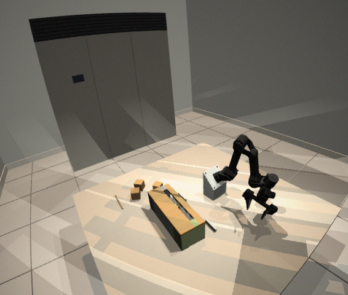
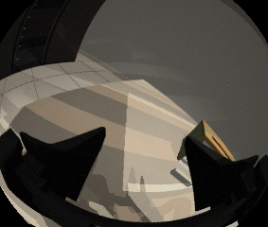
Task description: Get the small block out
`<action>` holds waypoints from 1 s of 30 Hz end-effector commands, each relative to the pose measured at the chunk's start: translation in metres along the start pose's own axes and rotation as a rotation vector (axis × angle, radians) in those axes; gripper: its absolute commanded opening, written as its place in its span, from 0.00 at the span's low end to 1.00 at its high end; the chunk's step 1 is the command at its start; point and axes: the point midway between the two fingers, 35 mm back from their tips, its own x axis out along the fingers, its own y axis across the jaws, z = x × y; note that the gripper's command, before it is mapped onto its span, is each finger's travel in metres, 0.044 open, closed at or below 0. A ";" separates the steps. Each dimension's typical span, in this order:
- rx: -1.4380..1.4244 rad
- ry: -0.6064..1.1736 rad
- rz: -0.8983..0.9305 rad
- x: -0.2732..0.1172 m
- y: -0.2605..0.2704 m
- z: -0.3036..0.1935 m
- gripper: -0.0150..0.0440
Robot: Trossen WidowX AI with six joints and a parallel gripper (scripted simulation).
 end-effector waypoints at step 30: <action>-0.973 0.122 0.071 0.166 -0.004 0.008 0.93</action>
